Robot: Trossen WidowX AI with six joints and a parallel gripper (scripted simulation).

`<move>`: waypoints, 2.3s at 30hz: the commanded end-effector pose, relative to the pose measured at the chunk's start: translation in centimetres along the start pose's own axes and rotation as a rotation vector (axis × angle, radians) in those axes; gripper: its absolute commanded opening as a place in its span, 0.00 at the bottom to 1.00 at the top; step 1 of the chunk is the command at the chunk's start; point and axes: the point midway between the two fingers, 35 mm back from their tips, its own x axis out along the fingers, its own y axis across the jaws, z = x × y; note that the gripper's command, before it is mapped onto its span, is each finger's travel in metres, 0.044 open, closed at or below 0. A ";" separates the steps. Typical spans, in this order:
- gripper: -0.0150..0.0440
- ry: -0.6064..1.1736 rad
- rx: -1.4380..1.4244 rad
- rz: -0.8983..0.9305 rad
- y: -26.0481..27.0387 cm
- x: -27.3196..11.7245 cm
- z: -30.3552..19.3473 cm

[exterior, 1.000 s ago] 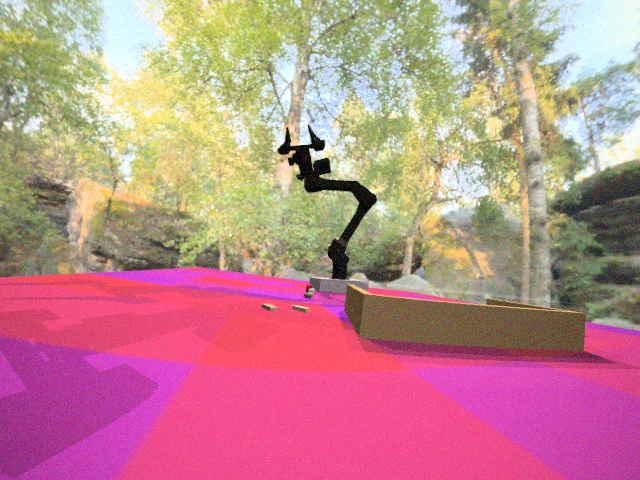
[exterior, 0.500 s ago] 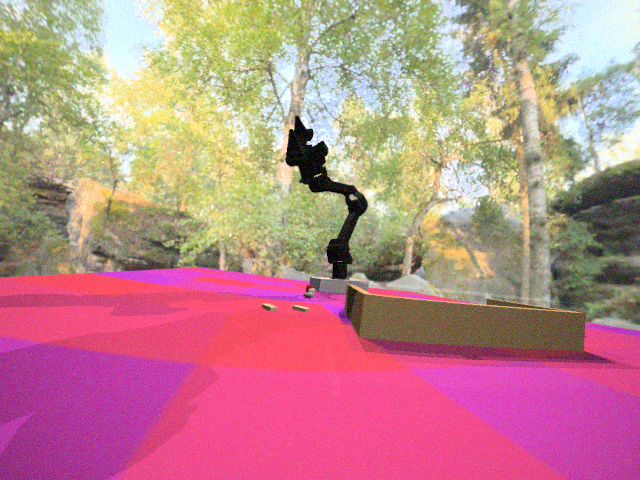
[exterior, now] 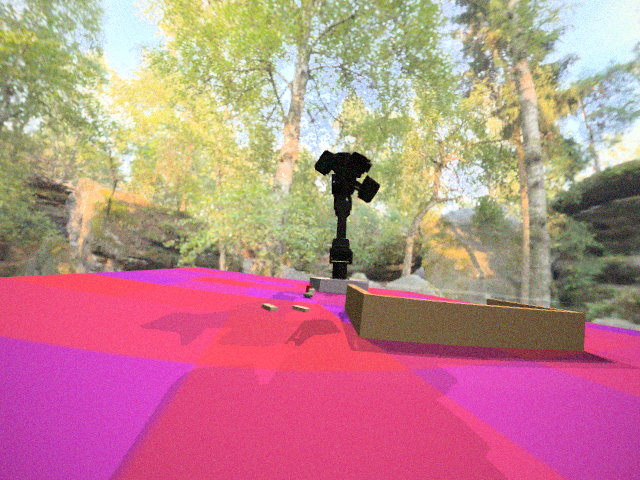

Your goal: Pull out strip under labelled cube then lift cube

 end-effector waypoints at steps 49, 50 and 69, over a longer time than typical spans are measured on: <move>0.25 1.416 0.456 0.255 25.5 3.8 -12.1; 0.25 1.416 0.456 0.255 25.5 3.8 -12.1; 0.25 1.416 0.456 0.255 26.7 4.3 -14.7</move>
